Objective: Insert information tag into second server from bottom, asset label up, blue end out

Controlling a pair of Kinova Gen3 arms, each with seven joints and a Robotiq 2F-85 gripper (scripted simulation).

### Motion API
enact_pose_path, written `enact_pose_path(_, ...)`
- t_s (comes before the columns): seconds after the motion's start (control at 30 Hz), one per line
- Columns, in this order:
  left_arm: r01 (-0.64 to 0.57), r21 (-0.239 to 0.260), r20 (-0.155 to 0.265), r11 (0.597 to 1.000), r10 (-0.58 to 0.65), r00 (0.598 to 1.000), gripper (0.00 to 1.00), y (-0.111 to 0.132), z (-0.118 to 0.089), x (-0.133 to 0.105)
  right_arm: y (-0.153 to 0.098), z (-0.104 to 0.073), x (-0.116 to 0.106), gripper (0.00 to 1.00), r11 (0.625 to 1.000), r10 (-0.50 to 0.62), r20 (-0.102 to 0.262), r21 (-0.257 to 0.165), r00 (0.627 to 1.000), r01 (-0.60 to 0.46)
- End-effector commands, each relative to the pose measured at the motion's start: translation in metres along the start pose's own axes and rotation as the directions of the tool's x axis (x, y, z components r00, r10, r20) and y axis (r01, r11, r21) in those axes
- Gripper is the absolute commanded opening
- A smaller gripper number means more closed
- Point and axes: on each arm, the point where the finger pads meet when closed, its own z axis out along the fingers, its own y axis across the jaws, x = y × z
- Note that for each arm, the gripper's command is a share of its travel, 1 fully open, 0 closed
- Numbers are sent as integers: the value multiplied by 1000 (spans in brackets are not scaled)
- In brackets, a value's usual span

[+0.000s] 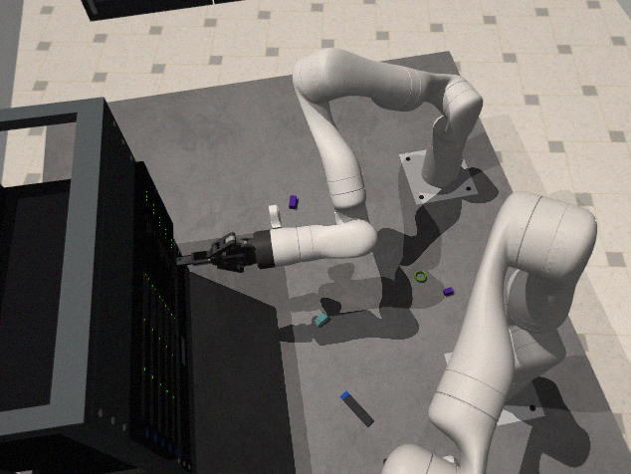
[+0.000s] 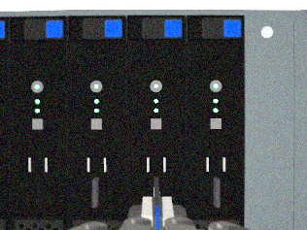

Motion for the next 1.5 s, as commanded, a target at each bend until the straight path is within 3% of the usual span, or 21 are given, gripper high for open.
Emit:
enact_pose_path(0.0,0,-1,1,1000,0,1000,396,0,0,0,-1,1,0,15,1000,1,0,2,1000,-1)
enact_pose_path(1.47,0,-1,1,1000,0,1000,396,0,0,0,-1,11,0,15,1000,1,0,1,1000,-1)
